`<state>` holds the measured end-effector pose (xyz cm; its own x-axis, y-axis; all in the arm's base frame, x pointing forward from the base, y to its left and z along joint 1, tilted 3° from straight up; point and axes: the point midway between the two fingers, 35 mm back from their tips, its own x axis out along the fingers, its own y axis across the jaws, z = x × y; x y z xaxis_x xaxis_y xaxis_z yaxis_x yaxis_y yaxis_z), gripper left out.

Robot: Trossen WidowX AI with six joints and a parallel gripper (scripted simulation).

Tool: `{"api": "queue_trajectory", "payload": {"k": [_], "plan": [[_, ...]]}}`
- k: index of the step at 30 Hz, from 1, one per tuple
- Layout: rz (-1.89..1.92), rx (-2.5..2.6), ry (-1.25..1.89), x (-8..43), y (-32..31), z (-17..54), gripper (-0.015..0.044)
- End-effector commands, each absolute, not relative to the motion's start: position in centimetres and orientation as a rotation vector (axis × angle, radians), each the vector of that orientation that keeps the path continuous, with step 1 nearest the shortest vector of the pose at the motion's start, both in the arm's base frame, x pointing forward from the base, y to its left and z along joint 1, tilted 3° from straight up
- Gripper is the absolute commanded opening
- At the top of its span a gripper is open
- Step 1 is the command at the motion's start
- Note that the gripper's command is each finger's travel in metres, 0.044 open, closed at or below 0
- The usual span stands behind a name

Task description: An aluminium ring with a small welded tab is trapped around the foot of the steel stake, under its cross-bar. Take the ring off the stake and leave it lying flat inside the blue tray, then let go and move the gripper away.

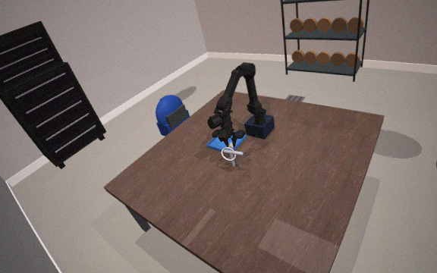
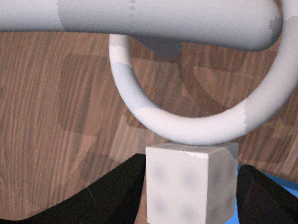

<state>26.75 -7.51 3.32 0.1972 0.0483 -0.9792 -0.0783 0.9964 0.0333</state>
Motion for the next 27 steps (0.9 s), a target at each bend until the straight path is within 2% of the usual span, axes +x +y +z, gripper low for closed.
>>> {"api": "queue_trajectory", "payload": {"k": [1,27], "plan": [[0.076,-0.043,1.361,26.8,-7.1,3.8,0.0],[-0.018,-0.159,1.357,26.7,-4.9,3.9,0.0]]}}
